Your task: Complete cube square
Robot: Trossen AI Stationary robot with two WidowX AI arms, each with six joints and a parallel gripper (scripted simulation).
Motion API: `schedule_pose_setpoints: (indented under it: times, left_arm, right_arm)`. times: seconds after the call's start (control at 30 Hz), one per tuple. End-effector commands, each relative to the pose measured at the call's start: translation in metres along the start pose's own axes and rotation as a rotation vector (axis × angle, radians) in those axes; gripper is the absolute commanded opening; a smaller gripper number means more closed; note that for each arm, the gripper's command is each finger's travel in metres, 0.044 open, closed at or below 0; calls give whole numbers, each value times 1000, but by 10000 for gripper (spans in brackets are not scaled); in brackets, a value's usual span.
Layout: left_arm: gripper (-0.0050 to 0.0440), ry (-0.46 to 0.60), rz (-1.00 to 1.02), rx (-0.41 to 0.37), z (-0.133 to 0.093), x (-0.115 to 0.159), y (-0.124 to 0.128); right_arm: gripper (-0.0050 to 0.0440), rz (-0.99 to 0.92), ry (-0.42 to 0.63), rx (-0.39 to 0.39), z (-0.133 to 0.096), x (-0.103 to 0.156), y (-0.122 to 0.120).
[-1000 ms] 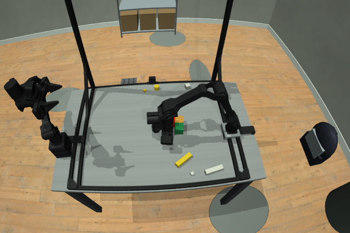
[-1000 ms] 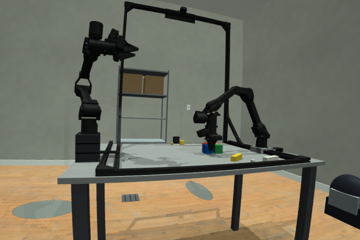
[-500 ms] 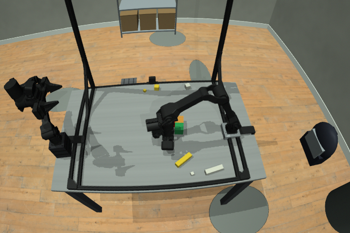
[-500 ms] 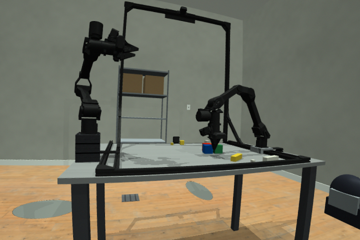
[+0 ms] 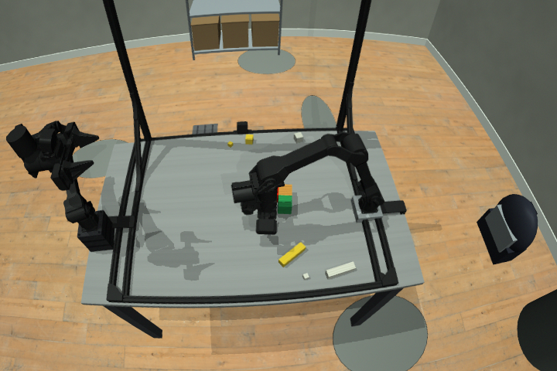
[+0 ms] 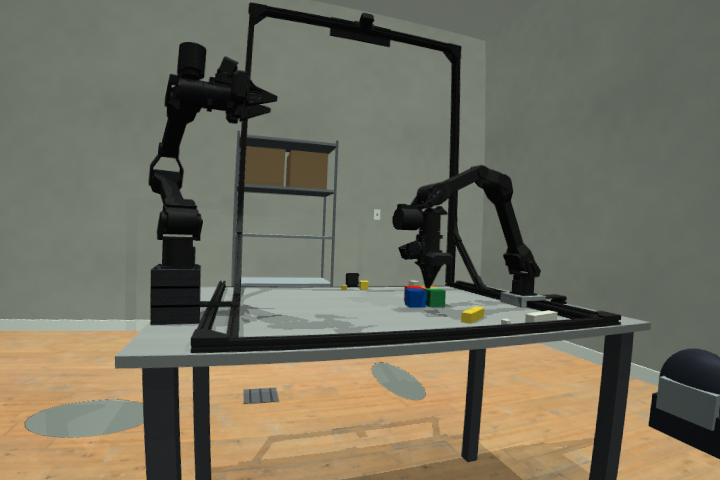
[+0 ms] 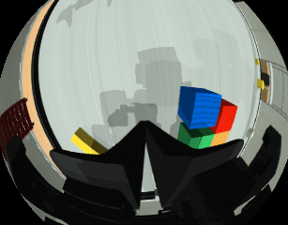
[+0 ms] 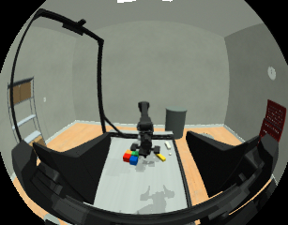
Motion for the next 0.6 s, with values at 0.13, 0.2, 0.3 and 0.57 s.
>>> schedule_pose_setpoints:
  times: [0.13,0.2,0.3,0.57]
  left_arm:
    - [0,-2,-58,-1,-1,-4,-2]
    - [0,-2,-217,-1,-2,-16,-7]
    - [0,-3,-363,-1,-4,-29,-15]
    - [0,-6,-704,-1,-5,-51,-30]
  right_arm:
    - [400,5,1,-3,0,0,0]
    - [400,5,1,-3,0,0,0]
    - [400,5,1,-3,0,0,0]
    - [400,5,1,-3,0,0,0]
Point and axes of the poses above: on each arm, the point midway between the two fingers, 35 mm back from their tips, its own z axis out along the fingers, its own y axis across the jaws, x = y × z, the point moved 4 cm from there along -z, back along the fingers, and after that the axes turned 6 degrees about z, right-handed, at the moved point
